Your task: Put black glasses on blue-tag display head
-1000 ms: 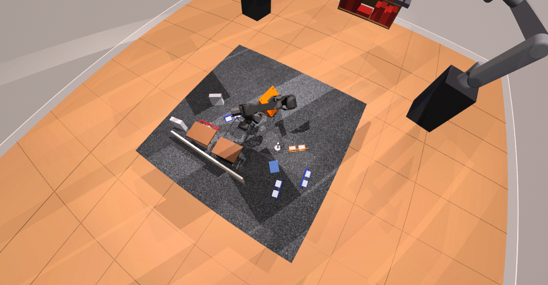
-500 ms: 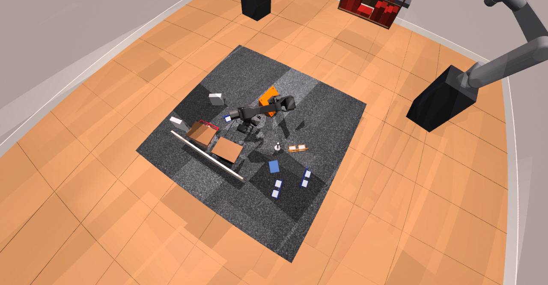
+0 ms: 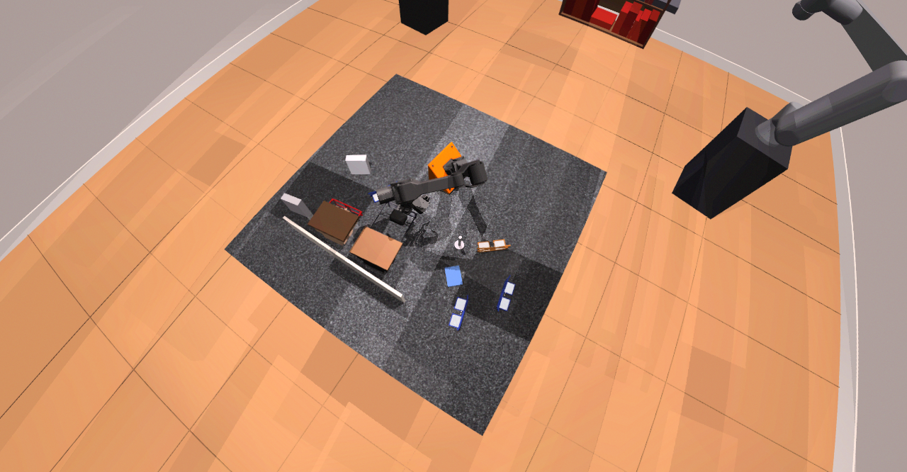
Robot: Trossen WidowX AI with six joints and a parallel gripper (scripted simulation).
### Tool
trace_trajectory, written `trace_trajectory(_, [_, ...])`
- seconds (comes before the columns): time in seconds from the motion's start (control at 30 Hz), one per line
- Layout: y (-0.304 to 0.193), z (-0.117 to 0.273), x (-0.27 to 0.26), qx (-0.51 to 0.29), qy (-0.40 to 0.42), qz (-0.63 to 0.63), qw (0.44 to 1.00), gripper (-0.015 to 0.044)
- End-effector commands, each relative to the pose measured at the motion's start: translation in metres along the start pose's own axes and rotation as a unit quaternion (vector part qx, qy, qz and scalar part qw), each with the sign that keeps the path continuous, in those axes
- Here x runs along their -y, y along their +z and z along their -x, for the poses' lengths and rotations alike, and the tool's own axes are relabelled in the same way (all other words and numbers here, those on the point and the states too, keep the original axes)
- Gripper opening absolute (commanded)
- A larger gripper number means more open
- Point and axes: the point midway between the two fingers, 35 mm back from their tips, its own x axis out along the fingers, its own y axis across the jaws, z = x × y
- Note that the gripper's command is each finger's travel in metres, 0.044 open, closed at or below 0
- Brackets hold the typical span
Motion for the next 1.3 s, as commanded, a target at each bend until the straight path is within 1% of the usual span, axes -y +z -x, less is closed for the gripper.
trace_trajectory(0.0, [0.000,-0.001,0.007,0.003,0.000,-0.002,1.000,0.0000])
trace_trajectory(1.27, [0.001,0.000,0.062,0.003,-0.001,-0.001,1.000,0.0000])
